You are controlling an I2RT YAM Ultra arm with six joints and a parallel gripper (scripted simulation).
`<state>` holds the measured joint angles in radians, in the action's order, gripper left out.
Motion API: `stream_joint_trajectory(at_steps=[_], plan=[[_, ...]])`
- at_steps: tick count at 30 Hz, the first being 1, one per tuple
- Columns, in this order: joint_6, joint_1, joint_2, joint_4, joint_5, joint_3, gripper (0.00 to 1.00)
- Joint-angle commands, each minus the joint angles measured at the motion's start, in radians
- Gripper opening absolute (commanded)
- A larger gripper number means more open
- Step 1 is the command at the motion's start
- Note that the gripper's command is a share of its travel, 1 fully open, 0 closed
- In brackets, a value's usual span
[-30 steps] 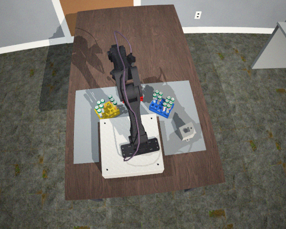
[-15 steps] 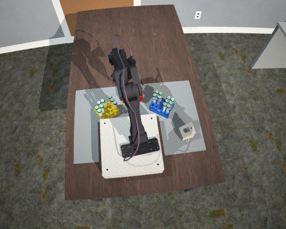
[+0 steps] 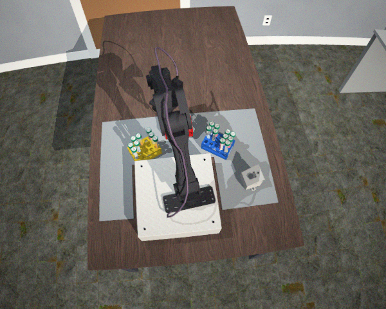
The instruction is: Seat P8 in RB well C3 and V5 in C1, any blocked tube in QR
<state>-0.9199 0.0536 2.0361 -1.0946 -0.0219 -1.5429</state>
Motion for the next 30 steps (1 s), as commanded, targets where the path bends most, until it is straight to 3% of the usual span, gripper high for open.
stream_joint_trajectory(at_steps=[1,30], plan=[[-0.005,0.008,-0.030,0.018,0.003,0.022,0.30],[-0.007,0.008,-0.029,0.050,0.003,0.053,0.30]])
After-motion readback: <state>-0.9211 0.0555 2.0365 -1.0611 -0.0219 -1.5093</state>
